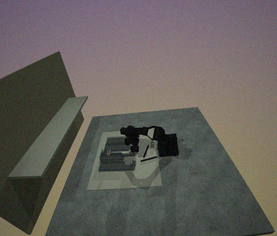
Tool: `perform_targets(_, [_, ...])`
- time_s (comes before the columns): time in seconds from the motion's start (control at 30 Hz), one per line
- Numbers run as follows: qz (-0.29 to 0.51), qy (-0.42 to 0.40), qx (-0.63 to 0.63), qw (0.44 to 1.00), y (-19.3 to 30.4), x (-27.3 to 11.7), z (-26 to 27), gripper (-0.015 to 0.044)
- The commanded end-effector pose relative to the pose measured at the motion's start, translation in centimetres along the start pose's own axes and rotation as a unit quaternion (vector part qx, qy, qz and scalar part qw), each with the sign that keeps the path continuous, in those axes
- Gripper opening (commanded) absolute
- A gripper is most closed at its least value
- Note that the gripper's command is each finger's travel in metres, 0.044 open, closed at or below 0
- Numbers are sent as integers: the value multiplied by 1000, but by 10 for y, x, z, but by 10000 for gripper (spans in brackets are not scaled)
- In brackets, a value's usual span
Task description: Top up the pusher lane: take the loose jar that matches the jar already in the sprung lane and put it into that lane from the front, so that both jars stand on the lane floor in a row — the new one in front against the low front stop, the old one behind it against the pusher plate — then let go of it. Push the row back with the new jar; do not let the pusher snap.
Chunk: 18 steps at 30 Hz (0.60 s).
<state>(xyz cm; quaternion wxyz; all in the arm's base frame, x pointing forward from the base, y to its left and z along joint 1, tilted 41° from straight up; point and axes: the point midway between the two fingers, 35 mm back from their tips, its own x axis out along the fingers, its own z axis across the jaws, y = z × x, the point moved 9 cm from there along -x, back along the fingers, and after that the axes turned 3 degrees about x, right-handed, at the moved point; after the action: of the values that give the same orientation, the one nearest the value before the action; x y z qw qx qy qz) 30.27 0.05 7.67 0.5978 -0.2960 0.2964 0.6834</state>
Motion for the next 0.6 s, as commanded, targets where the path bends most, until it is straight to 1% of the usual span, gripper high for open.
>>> perform_targets(0.0, [-3, -3, 0, 1000, -3, -1, 1, 0])
perform_targets(0.57, [-3, -3, 0, 1000, -11, -1, 2, 0])
